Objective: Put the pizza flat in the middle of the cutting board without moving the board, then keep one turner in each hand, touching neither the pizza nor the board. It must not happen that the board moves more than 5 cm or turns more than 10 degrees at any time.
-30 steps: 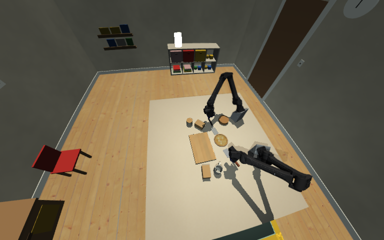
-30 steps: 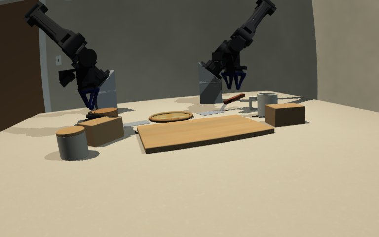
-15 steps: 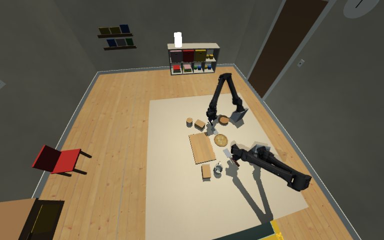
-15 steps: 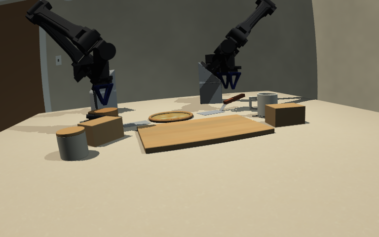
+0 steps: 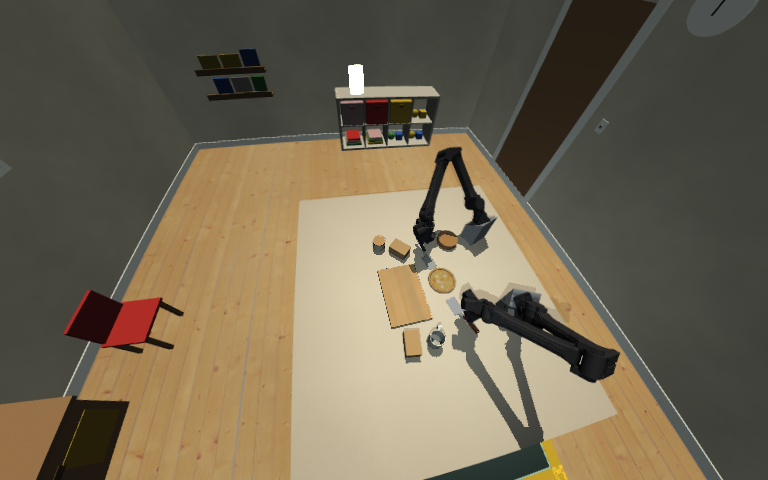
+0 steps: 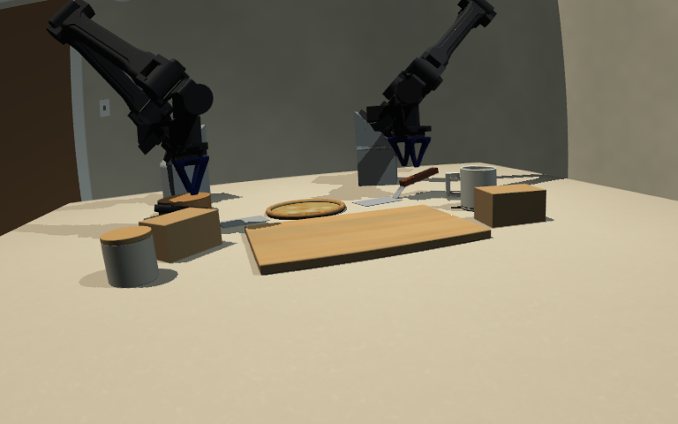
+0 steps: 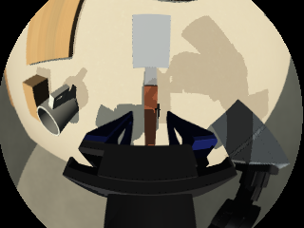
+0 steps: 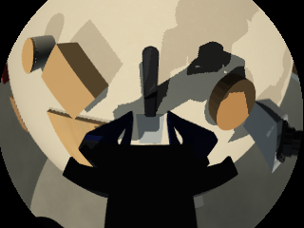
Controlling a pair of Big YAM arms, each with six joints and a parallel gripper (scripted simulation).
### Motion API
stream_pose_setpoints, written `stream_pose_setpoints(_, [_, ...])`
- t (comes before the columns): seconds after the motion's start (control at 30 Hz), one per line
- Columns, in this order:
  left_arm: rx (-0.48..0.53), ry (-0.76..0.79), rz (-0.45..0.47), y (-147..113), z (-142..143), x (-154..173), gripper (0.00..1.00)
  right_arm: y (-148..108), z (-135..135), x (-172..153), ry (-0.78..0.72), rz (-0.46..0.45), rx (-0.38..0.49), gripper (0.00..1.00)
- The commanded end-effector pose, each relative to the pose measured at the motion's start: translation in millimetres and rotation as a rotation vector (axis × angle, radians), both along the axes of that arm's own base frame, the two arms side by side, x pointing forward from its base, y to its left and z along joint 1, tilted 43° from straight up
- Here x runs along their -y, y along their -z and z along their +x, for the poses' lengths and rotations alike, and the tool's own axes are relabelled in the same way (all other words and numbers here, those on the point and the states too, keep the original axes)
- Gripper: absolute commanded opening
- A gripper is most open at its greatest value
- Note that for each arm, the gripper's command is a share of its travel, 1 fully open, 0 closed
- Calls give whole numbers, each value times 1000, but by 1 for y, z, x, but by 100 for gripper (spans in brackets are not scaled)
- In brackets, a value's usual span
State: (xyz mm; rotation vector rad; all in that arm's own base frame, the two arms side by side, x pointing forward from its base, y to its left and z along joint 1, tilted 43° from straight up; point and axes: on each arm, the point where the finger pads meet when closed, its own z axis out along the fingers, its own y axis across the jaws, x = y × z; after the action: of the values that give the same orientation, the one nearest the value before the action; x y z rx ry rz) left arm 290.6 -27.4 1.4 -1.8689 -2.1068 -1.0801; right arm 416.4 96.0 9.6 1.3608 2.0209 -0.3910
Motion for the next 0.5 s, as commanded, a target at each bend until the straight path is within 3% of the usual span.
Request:
stream_pose_setpoints(0.0, [-20,18,7,9,3,-5,48,7,6,12,0,-6,-11,48])
stream_pose_setpoints(0.27, [-15,20,6,23,11,-17,48,22,14,23,1,-3,-8,48])
stream_pose_setpoints(0.4, [-15,26,6,26,13,-19,48,24,13,13,-31,-4,-7,48])
stream_pose_setpoints(0.47, [-16,22,7,31,14,-23,48,31,16,28,-3,-4,-11,48])
